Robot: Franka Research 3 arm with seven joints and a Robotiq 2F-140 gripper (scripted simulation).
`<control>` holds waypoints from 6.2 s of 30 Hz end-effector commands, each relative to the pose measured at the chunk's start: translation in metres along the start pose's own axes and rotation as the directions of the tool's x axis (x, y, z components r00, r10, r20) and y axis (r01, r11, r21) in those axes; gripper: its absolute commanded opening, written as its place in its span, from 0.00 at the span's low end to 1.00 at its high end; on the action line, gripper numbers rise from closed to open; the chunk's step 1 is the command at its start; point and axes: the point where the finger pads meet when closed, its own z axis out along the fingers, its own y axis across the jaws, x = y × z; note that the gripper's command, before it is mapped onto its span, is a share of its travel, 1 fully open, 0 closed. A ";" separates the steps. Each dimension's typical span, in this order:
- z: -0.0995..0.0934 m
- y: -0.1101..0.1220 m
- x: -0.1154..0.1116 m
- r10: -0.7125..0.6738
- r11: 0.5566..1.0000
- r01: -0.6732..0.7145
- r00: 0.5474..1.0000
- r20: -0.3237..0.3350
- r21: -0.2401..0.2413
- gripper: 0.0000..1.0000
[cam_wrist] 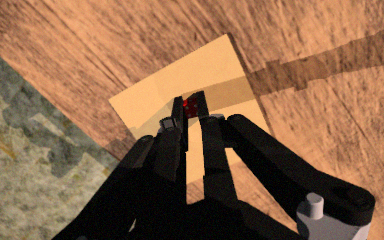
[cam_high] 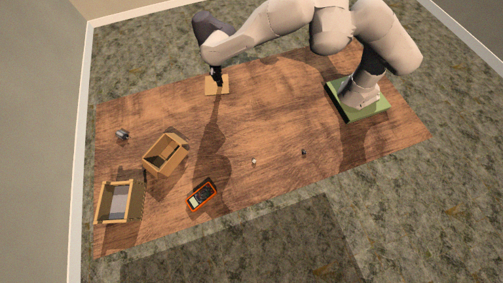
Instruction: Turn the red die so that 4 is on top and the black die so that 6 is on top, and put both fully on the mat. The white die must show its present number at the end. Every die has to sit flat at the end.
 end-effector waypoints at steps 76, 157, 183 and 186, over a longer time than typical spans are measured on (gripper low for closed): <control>-0.088 0.001 0.000 -0.005 1.000 0.005 1.000 0.000 -0.002 1.00; -0.075 0.337 0.400 -1.000 -0.021 1.000 -0.021 -0.009 -0.017 1.00; -0.068 0.347 0.499 -0.930 -0.367 0.930 -0.367 0.002 0.001 0.27; -0.068 0.347 0.499 -0.930 -0.367 0.930 -0.367 0.002 0.001 0.27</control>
